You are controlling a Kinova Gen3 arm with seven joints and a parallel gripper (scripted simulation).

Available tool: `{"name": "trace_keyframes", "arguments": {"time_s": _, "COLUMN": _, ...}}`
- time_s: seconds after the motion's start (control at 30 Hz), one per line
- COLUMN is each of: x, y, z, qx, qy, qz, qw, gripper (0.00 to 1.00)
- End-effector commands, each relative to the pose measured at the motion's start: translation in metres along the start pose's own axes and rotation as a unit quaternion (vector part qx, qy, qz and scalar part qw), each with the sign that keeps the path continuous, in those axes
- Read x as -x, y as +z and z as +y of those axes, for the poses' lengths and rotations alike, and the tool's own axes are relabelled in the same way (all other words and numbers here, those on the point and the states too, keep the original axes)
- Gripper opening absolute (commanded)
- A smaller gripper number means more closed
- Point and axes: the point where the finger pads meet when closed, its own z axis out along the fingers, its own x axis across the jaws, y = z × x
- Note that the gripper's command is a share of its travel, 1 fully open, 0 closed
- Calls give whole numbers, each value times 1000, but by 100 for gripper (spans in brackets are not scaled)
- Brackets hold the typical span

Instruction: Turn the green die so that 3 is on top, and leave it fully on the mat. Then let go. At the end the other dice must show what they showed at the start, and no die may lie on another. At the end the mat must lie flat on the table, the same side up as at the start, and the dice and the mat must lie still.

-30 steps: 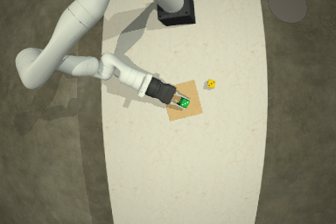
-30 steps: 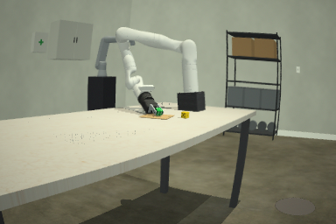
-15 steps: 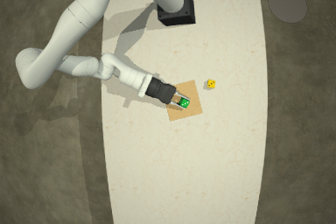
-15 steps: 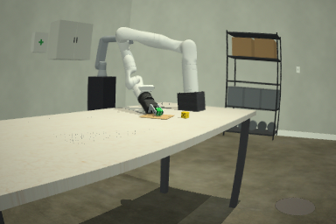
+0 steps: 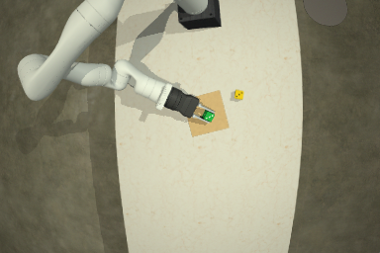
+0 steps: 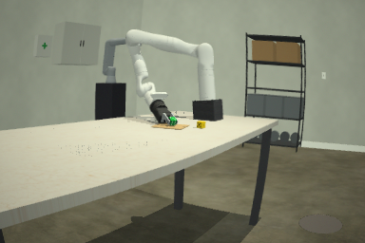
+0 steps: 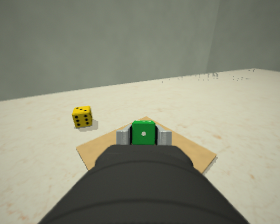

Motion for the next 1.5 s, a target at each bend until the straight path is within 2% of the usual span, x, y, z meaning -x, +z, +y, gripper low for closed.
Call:
{"name": "trace_keyframes", "arguments": {"time_s": 0.0, "x": -1, "y": -1, "z": 5, "qx": 5, "qy": -1, "qz": 2, "qw": 1000, "gripper": 57}}
{"name": "trace_keyframes", "arguments": {"time_s": 0.57, "x": -1, "y": -1, "z": 5, "qx": 5, "qy": -1, "qz": 2, "qw": 1000, "gripper": 57}}
{"name": "trace_keyframes", "arguments": {"time_s": 0.6, "x": -1, "y": -1, "z": 5, "qx": 5, "qy": -1, "qz": 2, "qw": 1000, "gripper": 63}}
{"name": "trace_keyframes", "arguments": {"time_s": 0.73, "x": -1, "y": -1, "z": 5, "qx": 5, "qy": -1, "qz": 2, "qw": 1000, "gripper": 63}}
{"name": "trace_keyframes", "arguments": {"time_s": 0.77, "x": -1, "y": -1, "z": 5, "qx": 5, "qy": -1, "qz": 2, "qw": 1000, "gripper": 69}}
{"name": "trace_keyframes", "arguments": {"time_s": 0.83, "x": -1, "y": -1, "z": 5, "qx": 5, "qy": -1, "qz": 2, "qw": 1000, "gripper": 69}}
{"name": "trace_keyframes", "arguments": {"time_s": 0.87, "x": -1, "y": -1, "z": 5, "qx": 5, "qy": -1, "qz": 2, "qw": 1000, "gripper": 75}}
{"name": "trace_keyframes", "arguments": {"time_s": 0.93, "x": -1, "y": -1, "z": 5, "qx": 5, "qy": -1, "qz": 2, "qw": 1000, "gripper": 75}}
{"name": "trace_keyframes", "arguments": {"time_s": 0.97, "x": -1, "y": -1, "z": 5, "qx": 5, "qy": -1, "qz": 2, "qw": 1000, "gripper": 81}}
{"name": "trace_keyframes", "arguments": {"time_s": 1.03, "x": -1, "y": -1, "z": 5, "qx": 5, "qy": -1, "qz": 2, "qw": 1000, "gripper": 81}}
{"name": "trace_keyframes", "arguments": {"time_s": 1.07, "x": -1, "y": -1, "z": 5, "qx": 5, "qy": -1, "qz": 2, "qw": 1000, "gripper": 87}}
{"name": "trace_keyframes", "arguments": {"time_s": 1.47, "x": -1, "y": -1, "z": 5, "qx": 5, "qy": -1, "qz": 2, "qw": 1000, "gripper": 87}}
